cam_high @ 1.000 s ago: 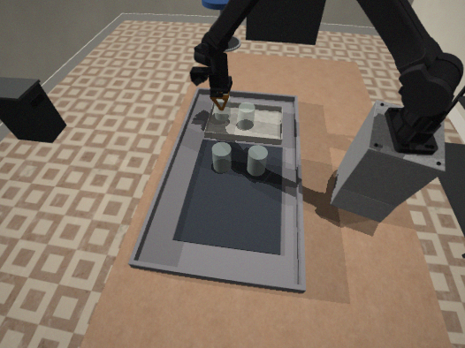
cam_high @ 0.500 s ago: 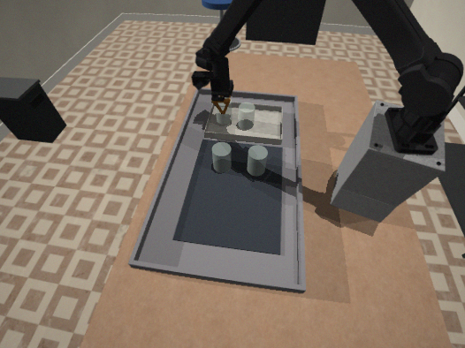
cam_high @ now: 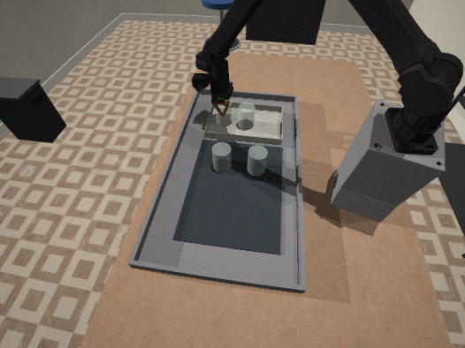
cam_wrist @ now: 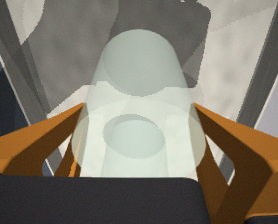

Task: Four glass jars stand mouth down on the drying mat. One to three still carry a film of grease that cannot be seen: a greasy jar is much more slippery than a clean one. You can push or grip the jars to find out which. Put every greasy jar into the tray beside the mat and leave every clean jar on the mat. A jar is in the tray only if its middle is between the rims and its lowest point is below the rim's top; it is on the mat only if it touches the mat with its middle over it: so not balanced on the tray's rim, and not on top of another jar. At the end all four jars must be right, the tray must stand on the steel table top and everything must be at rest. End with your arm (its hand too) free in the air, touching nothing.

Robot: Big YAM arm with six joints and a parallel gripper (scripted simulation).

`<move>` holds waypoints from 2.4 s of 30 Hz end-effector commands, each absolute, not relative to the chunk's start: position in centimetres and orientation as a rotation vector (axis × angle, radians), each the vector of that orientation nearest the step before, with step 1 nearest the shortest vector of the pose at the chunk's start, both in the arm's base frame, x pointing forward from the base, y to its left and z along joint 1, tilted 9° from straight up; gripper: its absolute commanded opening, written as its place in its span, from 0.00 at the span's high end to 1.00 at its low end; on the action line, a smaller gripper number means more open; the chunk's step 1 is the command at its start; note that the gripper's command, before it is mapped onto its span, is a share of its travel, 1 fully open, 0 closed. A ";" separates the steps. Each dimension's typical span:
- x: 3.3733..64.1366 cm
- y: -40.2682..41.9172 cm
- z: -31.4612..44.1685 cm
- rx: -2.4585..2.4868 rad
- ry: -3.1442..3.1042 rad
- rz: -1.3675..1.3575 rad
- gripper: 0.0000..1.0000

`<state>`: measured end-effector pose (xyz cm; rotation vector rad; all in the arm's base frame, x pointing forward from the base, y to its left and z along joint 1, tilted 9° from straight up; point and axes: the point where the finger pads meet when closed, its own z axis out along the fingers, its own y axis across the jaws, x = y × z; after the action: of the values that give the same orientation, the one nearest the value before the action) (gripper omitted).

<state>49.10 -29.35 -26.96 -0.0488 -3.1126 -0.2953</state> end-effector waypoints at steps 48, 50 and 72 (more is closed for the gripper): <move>52.2 -31.4 -18.8 -0.039 -3.177 -0.243 0.00; 52.1 -31.5 -18.0 -0.039 -3.177 -0.243 0.00; 52.1 -31.7 -16.5 -0.039 -3.177 -0.243 0.00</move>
<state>50.95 -30.04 -19.24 -0.0383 -3.1315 -0.2788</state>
